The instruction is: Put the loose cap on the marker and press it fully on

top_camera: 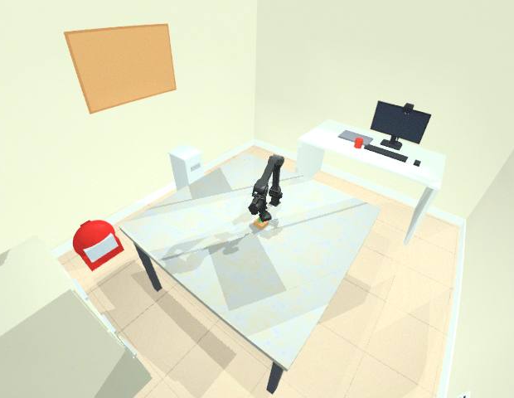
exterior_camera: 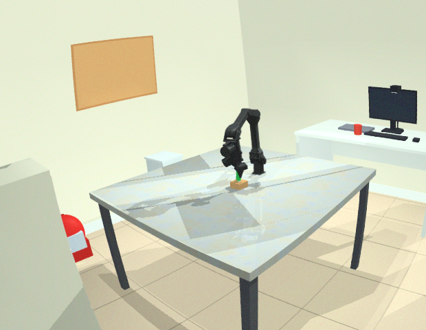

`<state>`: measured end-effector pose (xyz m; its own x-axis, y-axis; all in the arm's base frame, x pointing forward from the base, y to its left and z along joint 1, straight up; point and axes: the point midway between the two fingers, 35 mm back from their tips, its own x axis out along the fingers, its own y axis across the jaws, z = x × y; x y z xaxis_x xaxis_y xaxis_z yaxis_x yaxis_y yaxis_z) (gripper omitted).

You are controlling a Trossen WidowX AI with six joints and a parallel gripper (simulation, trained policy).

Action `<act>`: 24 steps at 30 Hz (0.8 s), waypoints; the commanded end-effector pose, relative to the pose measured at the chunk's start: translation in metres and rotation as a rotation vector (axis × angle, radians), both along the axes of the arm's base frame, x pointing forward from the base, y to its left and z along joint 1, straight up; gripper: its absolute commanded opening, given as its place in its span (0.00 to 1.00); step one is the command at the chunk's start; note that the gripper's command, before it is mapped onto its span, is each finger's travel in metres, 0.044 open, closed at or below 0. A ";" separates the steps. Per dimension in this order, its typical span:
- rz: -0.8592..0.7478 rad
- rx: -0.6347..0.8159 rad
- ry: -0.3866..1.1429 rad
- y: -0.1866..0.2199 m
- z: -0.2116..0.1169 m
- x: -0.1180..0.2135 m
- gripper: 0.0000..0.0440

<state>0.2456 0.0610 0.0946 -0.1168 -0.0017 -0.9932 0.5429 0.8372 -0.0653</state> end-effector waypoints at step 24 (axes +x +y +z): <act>0.013 -0.046 0.047 -0.012 -0.016 -0.009 0.39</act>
<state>0.2478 0.0582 0.0879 -0.1109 -0.0158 -0.9937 0.5298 0.8450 -0.0725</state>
